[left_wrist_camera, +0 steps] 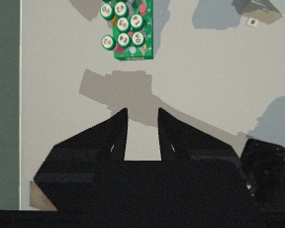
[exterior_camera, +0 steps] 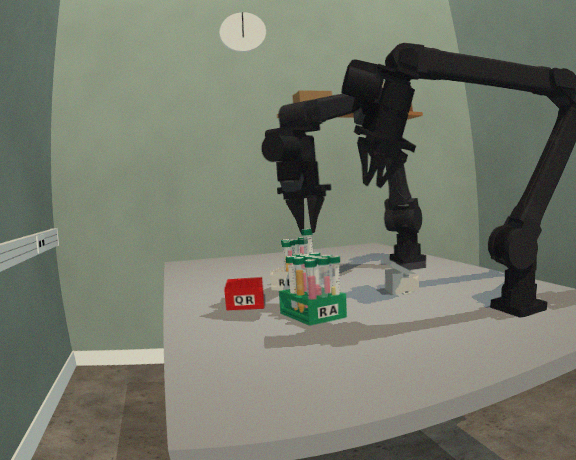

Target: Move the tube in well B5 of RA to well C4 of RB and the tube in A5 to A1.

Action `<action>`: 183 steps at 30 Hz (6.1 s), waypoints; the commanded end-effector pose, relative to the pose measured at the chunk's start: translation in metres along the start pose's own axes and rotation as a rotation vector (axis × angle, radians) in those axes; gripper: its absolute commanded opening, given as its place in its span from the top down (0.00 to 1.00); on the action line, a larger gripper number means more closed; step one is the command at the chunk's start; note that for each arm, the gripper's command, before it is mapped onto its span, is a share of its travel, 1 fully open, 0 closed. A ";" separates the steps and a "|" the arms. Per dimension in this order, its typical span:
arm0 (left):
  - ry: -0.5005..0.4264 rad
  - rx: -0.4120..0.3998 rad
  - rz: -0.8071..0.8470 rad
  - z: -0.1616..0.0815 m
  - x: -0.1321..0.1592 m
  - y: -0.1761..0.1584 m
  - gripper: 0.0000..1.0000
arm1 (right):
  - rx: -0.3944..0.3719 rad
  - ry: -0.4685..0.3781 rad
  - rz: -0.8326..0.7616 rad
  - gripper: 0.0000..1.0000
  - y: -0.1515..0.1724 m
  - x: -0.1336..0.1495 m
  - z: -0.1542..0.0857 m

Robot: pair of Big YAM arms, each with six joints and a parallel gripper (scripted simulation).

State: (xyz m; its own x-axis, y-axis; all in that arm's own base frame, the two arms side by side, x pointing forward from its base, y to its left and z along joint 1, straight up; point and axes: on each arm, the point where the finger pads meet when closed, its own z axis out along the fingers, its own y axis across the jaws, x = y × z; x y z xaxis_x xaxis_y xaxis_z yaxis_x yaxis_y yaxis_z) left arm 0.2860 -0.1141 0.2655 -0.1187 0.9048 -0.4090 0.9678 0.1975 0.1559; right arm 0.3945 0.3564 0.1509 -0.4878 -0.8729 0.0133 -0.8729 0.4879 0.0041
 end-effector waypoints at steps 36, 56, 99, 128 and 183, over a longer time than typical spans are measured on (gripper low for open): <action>-0.015 -0.032 0.012 -0.012 -0.009 0.009 0.70 | 0.016 -0.053 0.003 1.00 0.019 0.010 -0.043; -0.015 -0.032 0.012 -0.012 -0.009 0.009 0.70 | 0.017 -0.051 0.003 1.00 0.010 0.035 -0.039; -0.015 -0.032 0.012 -0.012 -0.009 0.009 0.70 | 0.024 -0.061 0.204 1.00 -0.087 0.053 -0.038; -0.015 -0.032 0.012 -0.012 -0.009 0.009 0.70 | 0.003 -0.048 0.913 1.00 -0.079 0.075 -0.030; -0.015 -0.032 0.012 -0.012 -0.009 0.009 0.70 | 0.012 -0.076 0.906 1.00 -0.083 0.183 -0.040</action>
State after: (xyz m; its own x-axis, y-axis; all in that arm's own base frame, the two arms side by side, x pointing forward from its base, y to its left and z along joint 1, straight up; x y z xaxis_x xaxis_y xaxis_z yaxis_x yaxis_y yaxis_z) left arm 0.2860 -0.1141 0.2655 -0.1187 0.9048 -0.4090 0.9678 0.1975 0.1559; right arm 0.3492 0.1547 0.1783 -0.9885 -0.1512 -0.0055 -0.1512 0.9885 0.0020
